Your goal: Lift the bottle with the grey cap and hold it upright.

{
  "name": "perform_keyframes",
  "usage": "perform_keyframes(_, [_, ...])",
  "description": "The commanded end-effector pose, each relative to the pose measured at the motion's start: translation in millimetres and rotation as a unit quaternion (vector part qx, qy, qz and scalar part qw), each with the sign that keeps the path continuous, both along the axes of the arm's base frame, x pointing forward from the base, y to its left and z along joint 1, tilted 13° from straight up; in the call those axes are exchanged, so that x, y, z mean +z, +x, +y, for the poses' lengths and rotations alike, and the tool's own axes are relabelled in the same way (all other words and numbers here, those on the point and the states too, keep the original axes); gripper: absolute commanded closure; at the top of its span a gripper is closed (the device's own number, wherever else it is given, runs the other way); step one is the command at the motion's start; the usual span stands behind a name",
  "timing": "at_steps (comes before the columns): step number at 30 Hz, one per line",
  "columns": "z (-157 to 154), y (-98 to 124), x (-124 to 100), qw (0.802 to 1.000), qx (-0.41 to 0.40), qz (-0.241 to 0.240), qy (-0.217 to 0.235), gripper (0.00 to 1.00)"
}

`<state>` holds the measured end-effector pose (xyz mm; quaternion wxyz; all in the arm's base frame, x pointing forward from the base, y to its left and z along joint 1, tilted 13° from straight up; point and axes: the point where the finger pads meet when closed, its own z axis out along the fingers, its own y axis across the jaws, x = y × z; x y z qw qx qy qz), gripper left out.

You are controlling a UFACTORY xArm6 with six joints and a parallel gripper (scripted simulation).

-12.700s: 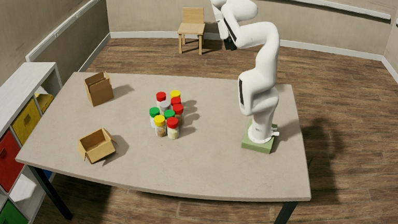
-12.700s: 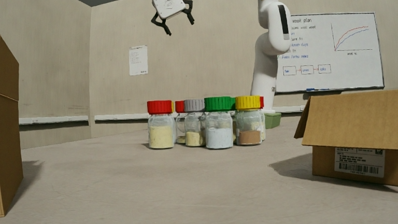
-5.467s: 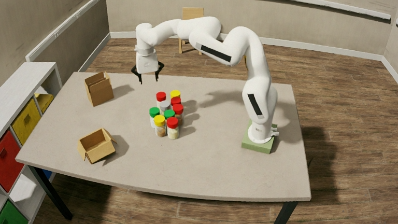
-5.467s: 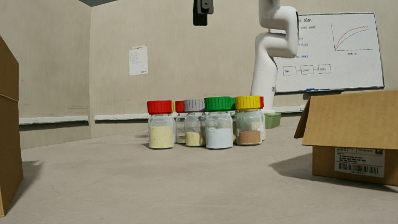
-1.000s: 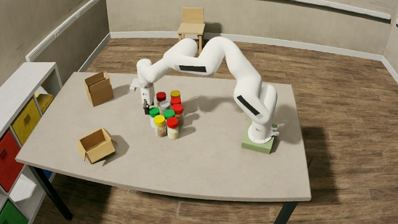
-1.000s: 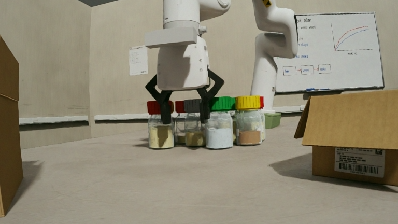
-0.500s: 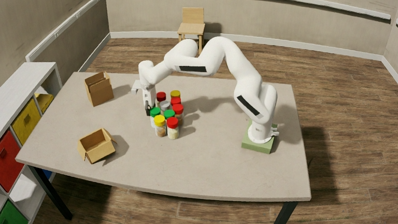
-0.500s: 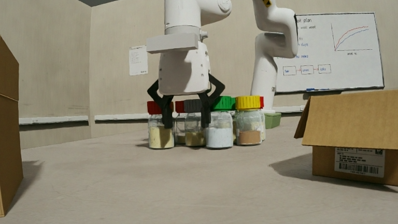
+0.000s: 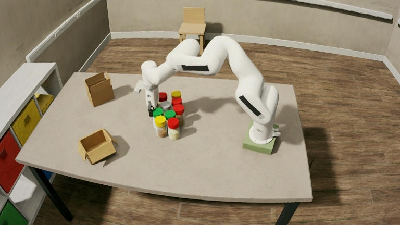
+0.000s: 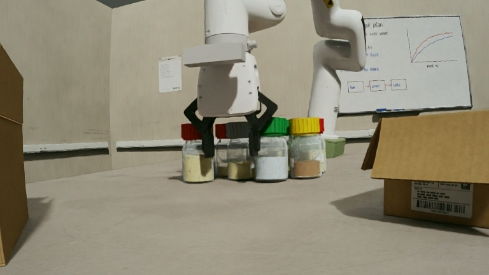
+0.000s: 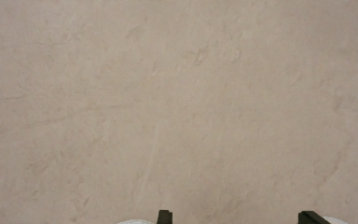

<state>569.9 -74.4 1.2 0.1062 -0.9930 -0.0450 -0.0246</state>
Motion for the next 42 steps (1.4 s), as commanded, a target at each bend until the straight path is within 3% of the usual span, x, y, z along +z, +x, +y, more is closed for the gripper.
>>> perform_keyframes(1, [-1.1,-5.2,1.4,1.0,0.0,-0.002,0.0,0.21])
perform_keyframes(42, [-3.8,-38.1,-1.0,1.0,0.0,-0.002,0.0,0.21])
